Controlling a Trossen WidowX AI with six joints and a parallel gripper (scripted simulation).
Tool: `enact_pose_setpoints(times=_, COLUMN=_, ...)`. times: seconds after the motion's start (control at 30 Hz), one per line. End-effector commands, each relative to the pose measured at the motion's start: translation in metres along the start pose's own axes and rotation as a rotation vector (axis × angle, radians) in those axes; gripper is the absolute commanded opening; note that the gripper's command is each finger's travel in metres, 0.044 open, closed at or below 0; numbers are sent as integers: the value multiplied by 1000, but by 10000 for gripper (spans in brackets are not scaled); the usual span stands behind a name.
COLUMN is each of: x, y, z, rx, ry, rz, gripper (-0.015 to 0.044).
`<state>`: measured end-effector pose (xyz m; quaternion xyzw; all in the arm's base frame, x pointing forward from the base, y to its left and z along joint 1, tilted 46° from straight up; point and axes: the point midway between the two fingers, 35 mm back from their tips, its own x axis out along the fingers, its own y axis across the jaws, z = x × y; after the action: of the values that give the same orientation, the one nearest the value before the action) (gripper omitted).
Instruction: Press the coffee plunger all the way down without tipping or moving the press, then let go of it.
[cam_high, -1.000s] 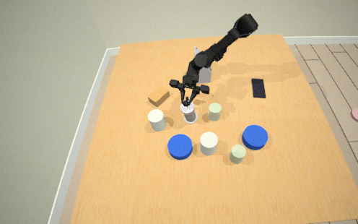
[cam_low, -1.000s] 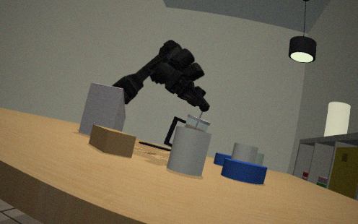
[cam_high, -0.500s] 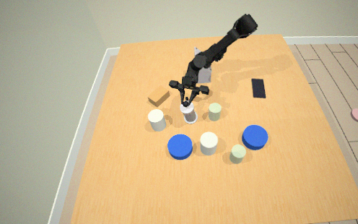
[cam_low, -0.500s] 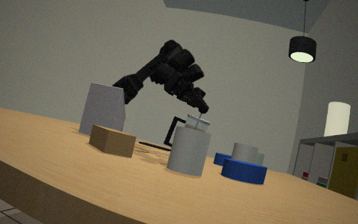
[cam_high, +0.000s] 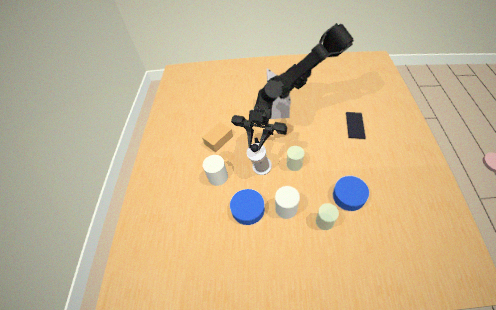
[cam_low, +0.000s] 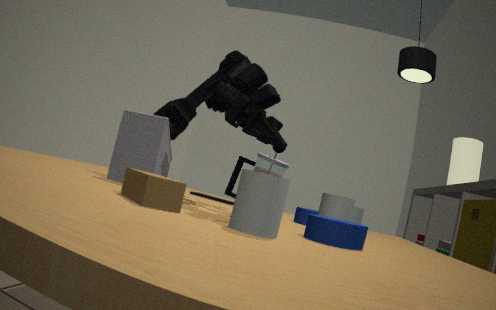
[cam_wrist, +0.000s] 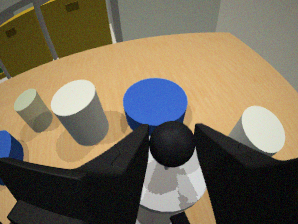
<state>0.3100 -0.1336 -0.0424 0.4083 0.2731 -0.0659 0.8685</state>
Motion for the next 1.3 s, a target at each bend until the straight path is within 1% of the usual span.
enact_pose_setpoints(times=0.0, x=0, y=0, z=0, rx=0, ry=0, rz=0, gripper=113)
enact_pose_setpoints(times=0.27, x=0, y=0, z=0, rx=0, ry=0, rz=0, gripper=113)
enact_pose_setpoints(times=0.67, x=0, y=0, z=0, rx=0, ry=0, rz=0, gripper=428)
enact_pose_setpoints(times=0.7, x=0, y=0, z=0, rx=0, ry=0, rz=0, gripper=440)
enact_pose_setpoints(times=0.87, x=-6, y=0, z=7, rx=-1, ry=4, rz=-3, gripper=440)
enact_pose_setpoints(times=0.97, x=-22, y=1, z=22, rx=-2, ry=13, rz=-5, gripper=440)
enact_pose_setpoints(times=1.13, x=-63, y=8, z=48, rx=1, ry=21, rz=-3, gripper=440)
enact_pose_setpoints(times=1.27, x=-69, y=9, z=49, rx=2, ry=22, rz=-2, gripper=440)
